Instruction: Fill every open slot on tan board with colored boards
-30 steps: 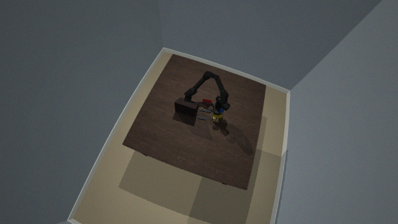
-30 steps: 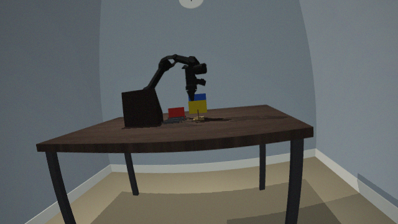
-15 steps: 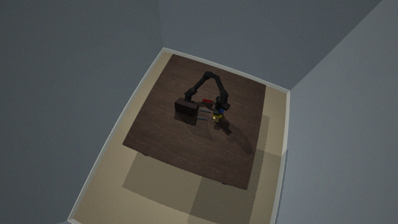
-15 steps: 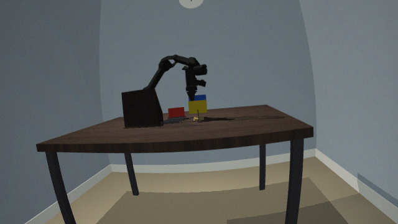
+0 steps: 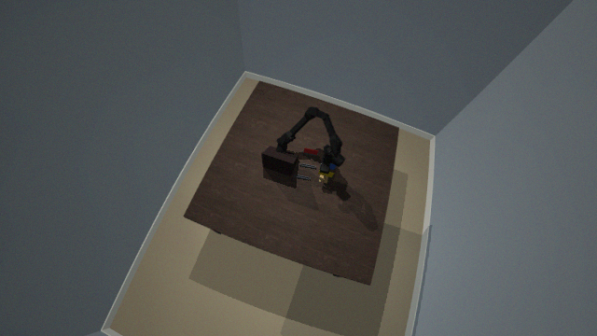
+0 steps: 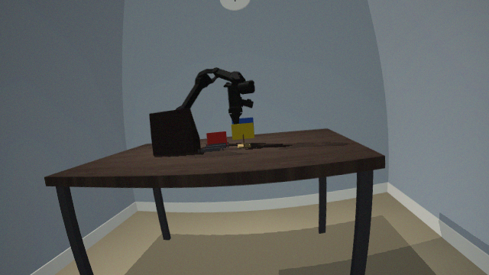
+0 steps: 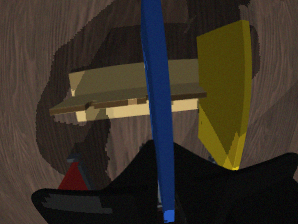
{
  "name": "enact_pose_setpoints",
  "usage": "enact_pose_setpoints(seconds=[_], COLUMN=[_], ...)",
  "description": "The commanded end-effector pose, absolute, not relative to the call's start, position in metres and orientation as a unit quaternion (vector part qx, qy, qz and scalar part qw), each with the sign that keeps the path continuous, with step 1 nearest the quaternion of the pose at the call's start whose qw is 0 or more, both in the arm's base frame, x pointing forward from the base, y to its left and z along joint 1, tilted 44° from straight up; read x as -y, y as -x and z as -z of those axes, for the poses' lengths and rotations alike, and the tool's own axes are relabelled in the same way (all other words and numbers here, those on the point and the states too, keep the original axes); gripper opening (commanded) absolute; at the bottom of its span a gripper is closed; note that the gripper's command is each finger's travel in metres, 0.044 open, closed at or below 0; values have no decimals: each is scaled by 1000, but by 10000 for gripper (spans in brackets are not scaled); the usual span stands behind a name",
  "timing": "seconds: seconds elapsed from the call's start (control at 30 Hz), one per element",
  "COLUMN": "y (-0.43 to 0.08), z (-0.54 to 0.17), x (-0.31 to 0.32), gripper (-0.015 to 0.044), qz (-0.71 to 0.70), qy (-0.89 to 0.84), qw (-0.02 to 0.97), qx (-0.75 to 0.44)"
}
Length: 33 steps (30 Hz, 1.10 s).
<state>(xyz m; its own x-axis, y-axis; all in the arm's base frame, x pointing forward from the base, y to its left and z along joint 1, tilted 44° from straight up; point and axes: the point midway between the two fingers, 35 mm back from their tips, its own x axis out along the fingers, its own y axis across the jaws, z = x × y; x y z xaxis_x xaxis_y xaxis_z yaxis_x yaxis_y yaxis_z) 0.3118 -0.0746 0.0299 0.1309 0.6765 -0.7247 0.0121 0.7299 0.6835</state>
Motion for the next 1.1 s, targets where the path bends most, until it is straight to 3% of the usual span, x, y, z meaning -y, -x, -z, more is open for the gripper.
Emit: enact_pose_setpoints(seconds=[0.0, 1.07], y=[-310, -311], z=[-27, -18], x=[72, 63], gripper=[0, 0], qz=[-237, -238], qy=[-285, -285], qw=[695, 695], qx=[-616, -616])
